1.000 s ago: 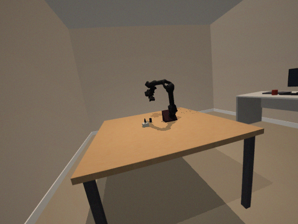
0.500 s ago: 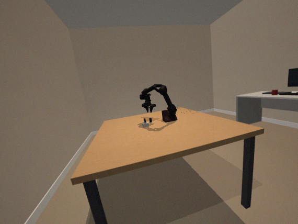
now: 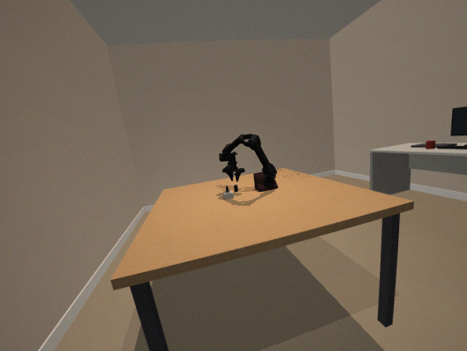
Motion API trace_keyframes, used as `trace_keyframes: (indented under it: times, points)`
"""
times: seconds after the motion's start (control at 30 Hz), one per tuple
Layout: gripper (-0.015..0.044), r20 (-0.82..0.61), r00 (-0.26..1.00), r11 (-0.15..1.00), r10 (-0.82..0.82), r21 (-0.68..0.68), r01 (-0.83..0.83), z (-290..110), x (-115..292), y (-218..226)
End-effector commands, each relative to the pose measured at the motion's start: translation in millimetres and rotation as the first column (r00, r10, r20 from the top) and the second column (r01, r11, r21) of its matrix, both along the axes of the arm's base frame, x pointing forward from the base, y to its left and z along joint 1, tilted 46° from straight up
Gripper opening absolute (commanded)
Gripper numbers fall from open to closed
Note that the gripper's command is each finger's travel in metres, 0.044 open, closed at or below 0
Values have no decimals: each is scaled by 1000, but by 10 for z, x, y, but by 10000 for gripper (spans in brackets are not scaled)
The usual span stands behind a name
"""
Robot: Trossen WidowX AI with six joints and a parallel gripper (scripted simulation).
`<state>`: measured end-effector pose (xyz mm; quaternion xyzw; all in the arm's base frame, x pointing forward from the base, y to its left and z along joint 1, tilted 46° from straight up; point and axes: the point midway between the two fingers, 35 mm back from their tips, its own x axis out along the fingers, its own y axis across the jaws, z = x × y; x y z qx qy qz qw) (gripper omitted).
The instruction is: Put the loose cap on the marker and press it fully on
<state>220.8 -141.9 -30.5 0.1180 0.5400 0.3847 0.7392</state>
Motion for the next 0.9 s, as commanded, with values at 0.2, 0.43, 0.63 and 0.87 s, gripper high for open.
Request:
trace_keyframes:
  times: [0.2, 0.43, 0.63, 0.87]
  points:
    - [243, -5, 1000, 1000, -2, 8, 2, -101, 21, 143]
    - [243, -5, 1000, 1000, -2, 8, 2, -183, 41, 221]
    - [243, -5, 1000, 1000, -2, 8, 2, -250, 54, 289]
    - [243, -5, 1000, 1000, -2, 8, 2, -326, 66, 371]
